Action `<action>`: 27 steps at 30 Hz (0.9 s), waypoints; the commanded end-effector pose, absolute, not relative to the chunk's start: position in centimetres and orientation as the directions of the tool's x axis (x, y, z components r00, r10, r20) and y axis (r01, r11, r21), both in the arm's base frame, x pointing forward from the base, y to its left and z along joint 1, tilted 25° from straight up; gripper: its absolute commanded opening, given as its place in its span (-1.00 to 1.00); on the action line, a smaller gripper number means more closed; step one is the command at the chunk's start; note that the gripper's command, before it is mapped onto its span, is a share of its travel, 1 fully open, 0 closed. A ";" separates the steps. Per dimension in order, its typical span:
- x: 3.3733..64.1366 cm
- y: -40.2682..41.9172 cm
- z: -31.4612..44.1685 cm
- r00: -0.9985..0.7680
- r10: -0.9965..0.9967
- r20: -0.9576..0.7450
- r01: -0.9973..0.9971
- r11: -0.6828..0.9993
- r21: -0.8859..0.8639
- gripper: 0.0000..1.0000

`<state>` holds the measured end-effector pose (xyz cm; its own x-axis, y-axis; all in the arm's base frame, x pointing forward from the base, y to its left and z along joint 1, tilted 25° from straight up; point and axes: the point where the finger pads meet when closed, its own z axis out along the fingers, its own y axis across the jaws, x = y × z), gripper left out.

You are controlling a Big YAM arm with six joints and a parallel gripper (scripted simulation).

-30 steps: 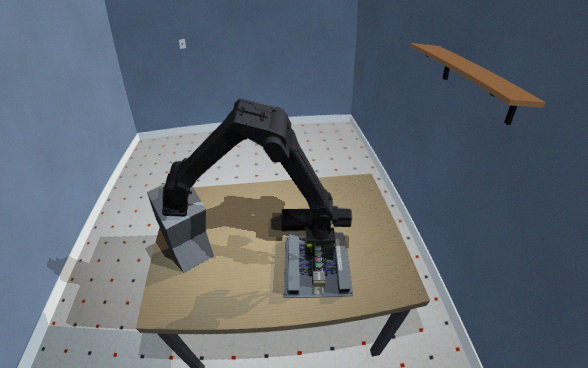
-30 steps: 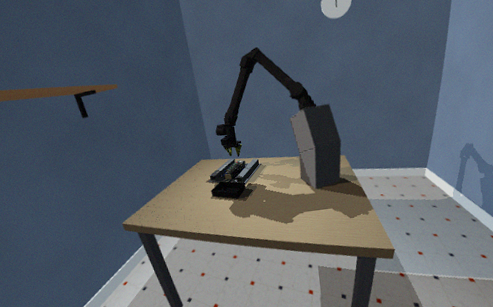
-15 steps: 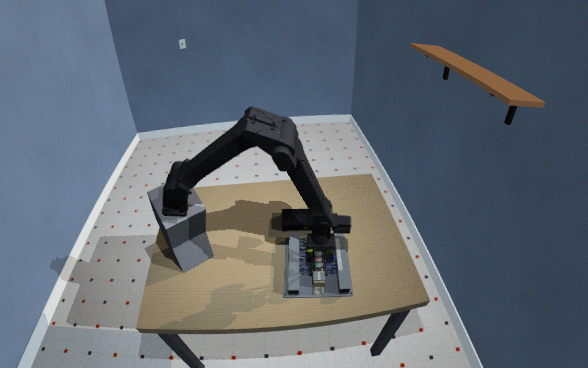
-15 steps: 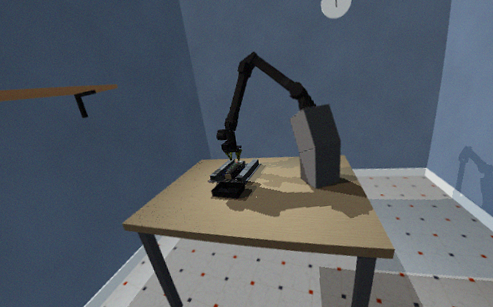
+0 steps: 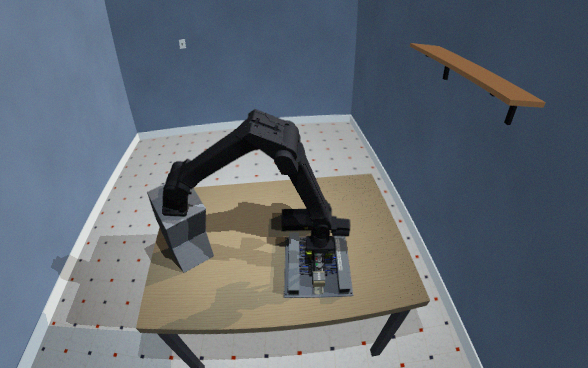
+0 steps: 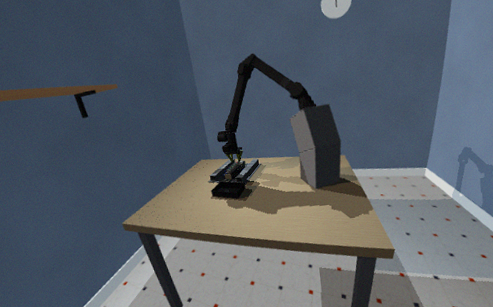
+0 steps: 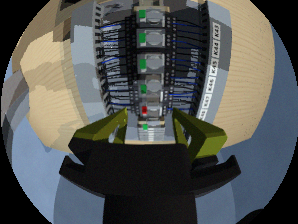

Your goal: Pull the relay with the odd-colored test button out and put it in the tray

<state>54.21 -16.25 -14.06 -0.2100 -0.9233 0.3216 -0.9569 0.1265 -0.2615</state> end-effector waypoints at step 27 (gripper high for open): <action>55.7 -15.4 -11.8 -0.196 -0.927 0.319 -0.948 0.097 -0.302 0.17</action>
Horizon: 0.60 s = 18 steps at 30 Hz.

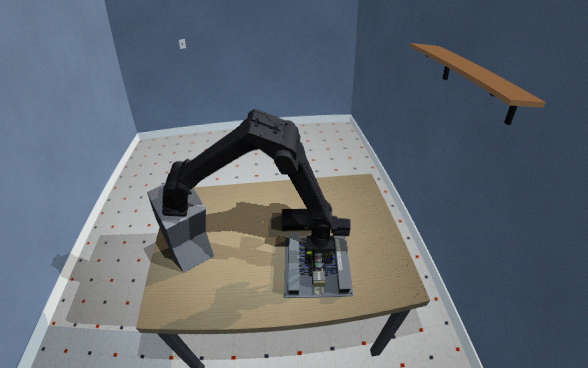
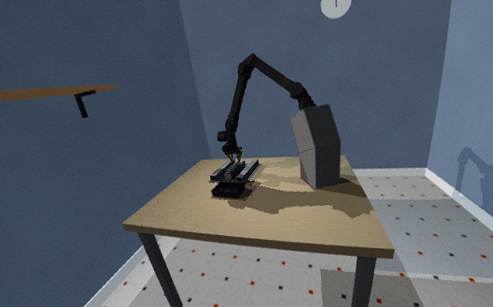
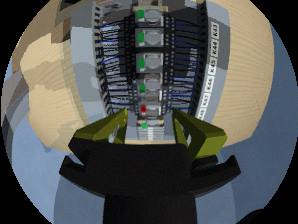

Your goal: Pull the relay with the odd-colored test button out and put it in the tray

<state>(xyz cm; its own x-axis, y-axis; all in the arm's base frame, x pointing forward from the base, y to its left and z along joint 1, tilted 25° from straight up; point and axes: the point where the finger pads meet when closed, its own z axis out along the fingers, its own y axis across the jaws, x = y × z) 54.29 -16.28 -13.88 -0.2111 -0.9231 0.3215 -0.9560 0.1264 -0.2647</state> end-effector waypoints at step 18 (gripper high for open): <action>55.5 -15.2 -11.8 -0.197 -0.927 0.318 -0.950 0.100 -0.296 0.17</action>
